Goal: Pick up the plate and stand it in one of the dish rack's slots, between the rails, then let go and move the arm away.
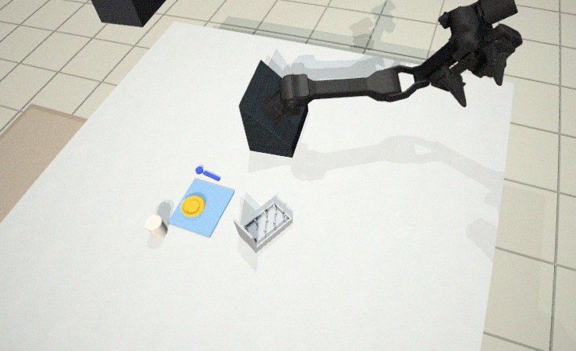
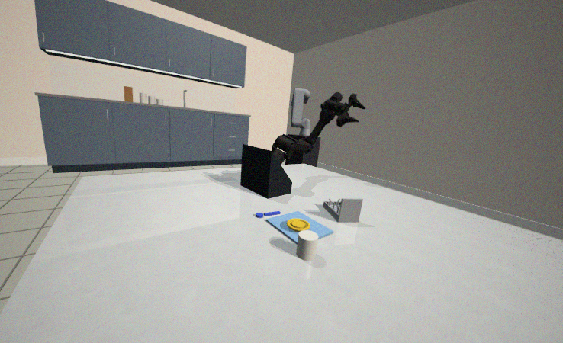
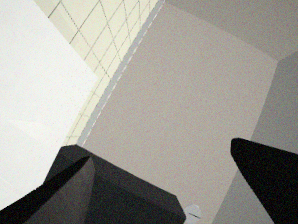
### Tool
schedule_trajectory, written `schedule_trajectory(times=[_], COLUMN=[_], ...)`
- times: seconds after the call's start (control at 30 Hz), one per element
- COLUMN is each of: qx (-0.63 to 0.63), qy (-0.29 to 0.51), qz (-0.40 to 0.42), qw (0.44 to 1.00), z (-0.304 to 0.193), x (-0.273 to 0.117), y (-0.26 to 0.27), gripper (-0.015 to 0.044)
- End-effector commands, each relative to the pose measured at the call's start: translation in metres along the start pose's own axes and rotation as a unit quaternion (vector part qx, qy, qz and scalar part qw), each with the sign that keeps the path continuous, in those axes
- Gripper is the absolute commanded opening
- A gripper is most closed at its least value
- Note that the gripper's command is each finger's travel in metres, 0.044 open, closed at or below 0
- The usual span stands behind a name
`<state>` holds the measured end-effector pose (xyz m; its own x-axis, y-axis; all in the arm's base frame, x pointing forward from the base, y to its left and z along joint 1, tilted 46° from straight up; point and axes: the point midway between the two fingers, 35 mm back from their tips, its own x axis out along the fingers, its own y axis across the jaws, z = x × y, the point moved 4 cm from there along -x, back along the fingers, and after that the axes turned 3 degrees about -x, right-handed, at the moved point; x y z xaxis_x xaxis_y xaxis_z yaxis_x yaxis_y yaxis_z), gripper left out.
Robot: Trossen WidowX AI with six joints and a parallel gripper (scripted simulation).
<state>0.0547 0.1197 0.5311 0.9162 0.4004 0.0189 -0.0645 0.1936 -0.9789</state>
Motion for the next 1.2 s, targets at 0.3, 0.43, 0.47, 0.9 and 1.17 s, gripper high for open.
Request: schedule_trajectory(times=[0.3, 0.43, 0.47, 0.9, 1.17], qx=[0.050, 0.084, 0.093, 0.164, 0.210], qy=[0.031, 0.048, 0.052, 0.101, 0.144], qz=[-0.010, -0.011, -0.012, -0.006, -0.003], qw=[0.998, 0.995, 0.994, 0.981, 0.967], z=[-0.027, -0.045, -0.050, -0.126, -0.182], x=[0.003, 0.005, 0.005, 0.013, 0.019], y=[-0.011, -0.013, -0.013, -0.019, -0.018], gripper=[0.0400, 0.0400, 0.0400, 0.0400, 0.0400])
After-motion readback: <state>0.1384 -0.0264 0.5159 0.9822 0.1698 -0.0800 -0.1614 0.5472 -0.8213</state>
